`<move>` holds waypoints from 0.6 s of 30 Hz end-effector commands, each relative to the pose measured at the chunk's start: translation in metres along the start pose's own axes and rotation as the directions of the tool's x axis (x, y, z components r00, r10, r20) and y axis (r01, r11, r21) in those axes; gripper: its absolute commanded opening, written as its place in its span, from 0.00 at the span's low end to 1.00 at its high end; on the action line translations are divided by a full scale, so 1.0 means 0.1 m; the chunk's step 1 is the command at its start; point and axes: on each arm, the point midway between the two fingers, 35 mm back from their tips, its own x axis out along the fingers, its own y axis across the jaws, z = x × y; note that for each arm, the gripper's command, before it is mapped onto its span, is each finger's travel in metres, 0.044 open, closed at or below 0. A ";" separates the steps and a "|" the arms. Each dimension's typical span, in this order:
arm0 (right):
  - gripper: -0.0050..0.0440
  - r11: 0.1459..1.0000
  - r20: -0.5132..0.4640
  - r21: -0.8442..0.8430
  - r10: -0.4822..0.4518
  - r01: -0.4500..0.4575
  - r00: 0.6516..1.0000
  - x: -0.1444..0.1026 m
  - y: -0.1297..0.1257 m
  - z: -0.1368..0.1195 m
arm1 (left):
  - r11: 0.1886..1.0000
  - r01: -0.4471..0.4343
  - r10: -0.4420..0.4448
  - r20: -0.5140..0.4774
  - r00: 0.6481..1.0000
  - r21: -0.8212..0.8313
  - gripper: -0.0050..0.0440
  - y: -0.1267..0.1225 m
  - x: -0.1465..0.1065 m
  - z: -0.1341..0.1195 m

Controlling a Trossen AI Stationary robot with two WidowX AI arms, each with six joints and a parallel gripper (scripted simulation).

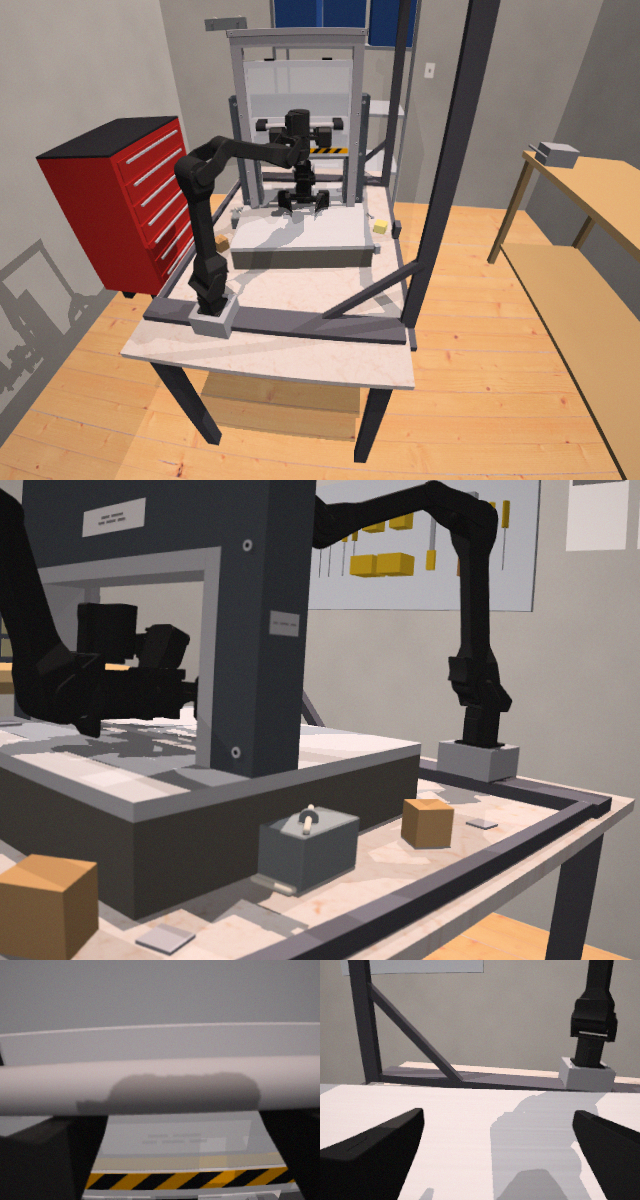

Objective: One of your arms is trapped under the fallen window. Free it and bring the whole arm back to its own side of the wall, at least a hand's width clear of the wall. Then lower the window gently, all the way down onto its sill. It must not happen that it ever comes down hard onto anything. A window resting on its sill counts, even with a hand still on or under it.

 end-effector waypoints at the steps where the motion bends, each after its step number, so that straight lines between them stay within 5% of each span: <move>1: 0.92 1.000 0.039 0.002 -0.003 0.003 0.999 -0.13 0.01 0.19 | 0.993 0.019 -0.002 0.154 0.988 -0.113 0.92 0.10 -0.11 0.83; 18: 0.92 1.000 0.017 0.002 -0.003 0.003 1.000 -0.22 0.00 0.04 | 0.993 0.019 -0.002 0.154 0.988 -0.113 0.92 0.10 -0.11 0.83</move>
